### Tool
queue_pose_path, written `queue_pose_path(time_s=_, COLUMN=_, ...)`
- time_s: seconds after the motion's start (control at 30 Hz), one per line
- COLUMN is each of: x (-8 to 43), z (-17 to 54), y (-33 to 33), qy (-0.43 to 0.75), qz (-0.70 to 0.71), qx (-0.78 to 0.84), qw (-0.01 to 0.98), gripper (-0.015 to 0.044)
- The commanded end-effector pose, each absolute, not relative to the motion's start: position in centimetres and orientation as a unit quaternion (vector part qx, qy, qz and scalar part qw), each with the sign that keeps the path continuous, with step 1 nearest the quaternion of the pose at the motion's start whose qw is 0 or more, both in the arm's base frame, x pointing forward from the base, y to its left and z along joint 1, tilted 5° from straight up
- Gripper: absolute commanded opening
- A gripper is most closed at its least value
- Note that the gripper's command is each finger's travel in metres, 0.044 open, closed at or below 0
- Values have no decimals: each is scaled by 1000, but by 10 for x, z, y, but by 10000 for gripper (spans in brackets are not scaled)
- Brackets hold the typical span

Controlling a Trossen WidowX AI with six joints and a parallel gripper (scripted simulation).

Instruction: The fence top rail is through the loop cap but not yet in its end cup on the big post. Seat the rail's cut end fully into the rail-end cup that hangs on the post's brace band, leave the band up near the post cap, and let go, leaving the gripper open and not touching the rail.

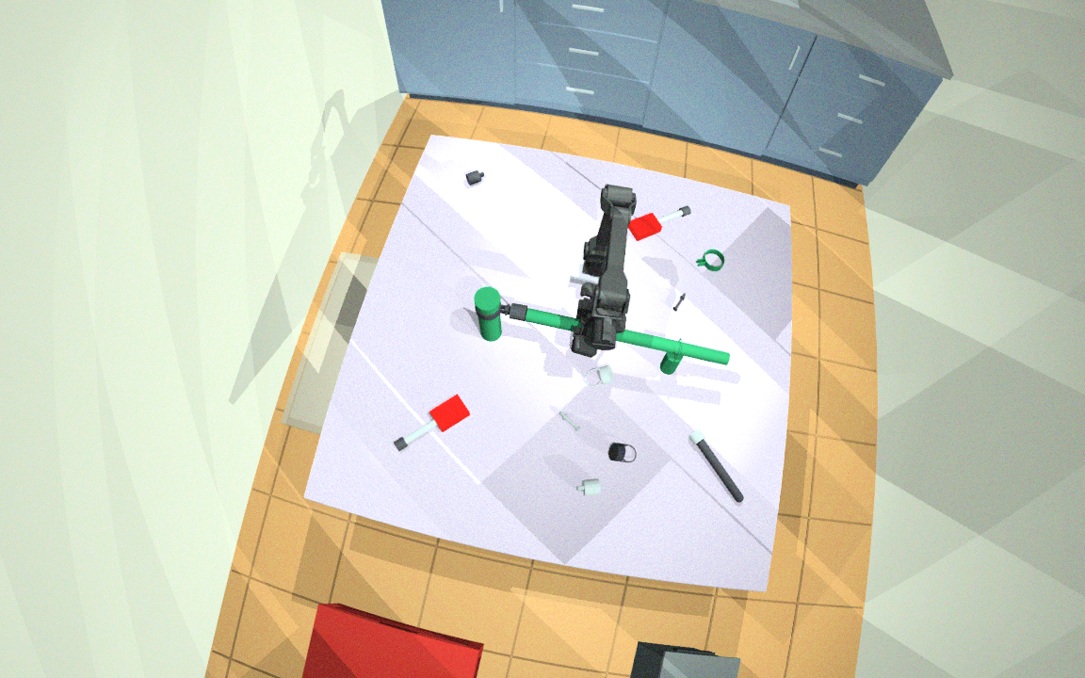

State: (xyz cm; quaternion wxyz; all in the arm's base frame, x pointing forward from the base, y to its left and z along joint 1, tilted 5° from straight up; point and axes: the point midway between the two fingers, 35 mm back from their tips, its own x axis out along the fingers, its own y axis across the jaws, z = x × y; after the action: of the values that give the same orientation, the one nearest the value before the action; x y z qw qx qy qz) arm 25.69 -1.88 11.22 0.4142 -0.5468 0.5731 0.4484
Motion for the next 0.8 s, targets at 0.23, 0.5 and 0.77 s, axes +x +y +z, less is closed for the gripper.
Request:
queue_pose_path(time_s=0.23, x=257, z=113, y=-19, qy=573, qz=448, qx=-547, qw=414, gripper=0)
queue_pose_path(time_s=0.5, x=257, z=113, y=-20, qy=574, qz=448, qx=-547, qw=414, gripper=0)
queue_pose_path(time_s=0.77, x=257, z=113, y=-21, qy=574, qz=447, qx=-547, qw=413, gripper=0)
